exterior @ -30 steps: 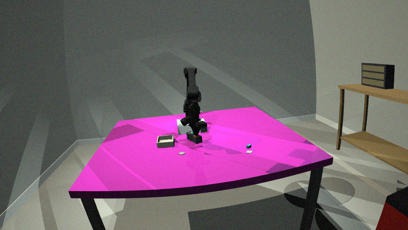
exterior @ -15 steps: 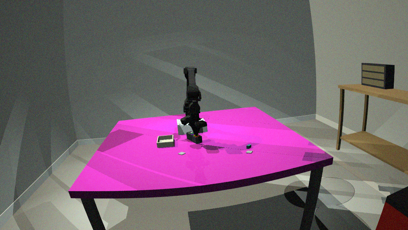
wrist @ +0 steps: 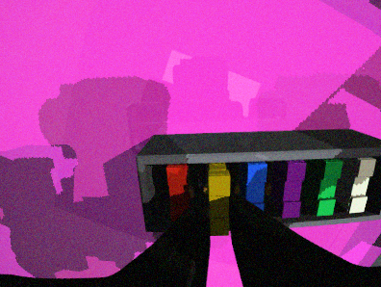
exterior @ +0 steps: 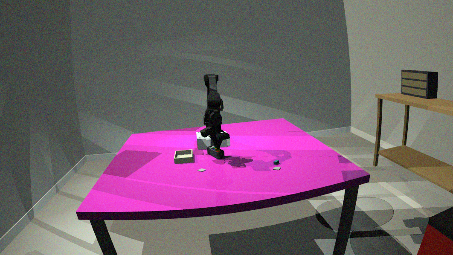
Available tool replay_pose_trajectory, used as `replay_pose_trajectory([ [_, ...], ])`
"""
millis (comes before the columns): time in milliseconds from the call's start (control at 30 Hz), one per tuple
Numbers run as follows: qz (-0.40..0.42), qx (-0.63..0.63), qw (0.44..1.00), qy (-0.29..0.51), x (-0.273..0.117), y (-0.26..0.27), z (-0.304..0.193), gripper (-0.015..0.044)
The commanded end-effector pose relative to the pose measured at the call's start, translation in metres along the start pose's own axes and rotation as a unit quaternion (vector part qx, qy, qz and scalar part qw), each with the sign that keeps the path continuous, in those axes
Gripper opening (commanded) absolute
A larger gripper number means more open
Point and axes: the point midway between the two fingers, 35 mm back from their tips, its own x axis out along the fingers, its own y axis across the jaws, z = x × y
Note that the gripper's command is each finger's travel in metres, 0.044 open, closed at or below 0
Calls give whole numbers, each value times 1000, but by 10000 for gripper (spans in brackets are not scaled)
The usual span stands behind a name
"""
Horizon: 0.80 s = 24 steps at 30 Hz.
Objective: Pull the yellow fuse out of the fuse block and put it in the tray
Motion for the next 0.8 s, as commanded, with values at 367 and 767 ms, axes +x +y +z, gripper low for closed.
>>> replay_pose_trajectory([
  [367, 1, -1, 1000, -2, -9, 1, 1, 0],
  [767, 1, -1, 1000, -2, -15, 1, 1, 0],
])
